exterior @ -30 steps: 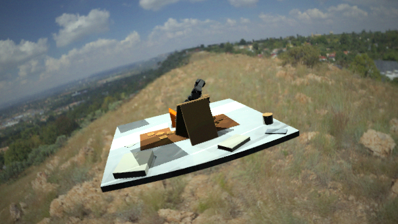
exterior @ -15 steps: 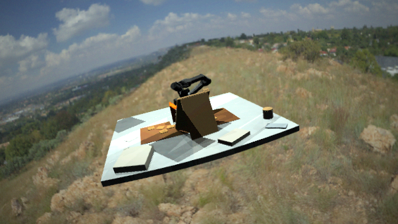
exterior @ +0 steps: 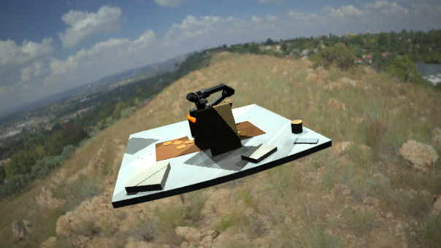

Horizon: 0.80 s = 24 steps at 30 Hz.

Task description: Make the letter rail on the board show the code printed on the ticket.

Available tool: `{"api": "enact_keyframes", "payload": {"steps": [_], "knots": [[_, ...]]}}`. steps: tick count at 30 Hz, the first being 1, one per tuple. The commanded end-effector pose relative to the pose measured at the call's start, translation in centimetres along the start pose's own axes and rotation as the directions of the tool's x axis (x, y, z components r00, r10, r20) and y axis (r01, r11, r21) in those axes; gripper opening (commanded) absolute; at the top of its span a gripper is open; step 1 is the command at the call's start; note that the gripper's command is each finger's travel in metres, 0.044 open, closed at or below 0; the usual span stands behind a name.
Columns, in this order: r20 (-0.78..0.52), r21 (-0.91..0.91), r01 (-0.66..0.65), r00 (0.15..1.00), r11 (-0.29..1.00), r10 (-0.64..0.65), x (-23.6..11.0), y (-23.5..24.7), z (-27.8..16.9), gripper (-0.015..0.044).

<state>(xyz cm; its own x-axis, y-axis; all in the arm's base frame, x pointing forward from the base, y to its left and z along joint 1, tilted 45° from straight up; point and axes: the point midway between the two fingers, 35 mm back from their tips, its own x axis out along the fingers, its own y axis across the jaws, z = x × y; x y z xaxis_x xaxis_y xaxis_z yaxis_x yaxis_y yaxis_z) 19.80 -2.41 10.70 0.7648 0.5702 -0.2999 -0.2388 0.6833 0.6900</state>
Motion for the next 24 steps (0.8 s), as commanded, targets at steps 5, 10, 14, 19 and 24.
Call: {"api": "enact_keyframes", "payload": {"steps": [5, 10, 14, 19, 24], "knots": [[-0.078, 0.266, 0.08, 0.995, 0.961, -0.062, -0.9, -0.3, 3.3, 0.044], [-0.169, 0.57, 0.21, 0.976, 0.794, -0.137, -2.3, -0.1, 7.3, 0.044], [-0.234, 0.772, 0.301, 0.953, 0.56, -0.191, -3.6, 0.6, 10.2, 0.044], [-0.312, 0.912, 0.364, 0.915, 0.191, -0.255, -5.3, 1.9, 13.3, 0.044], [-0.35, 0.931, 0.364, 0.892, -0.003, -0.285, -6.2, 2.6, 14.6, 0.044]]}}
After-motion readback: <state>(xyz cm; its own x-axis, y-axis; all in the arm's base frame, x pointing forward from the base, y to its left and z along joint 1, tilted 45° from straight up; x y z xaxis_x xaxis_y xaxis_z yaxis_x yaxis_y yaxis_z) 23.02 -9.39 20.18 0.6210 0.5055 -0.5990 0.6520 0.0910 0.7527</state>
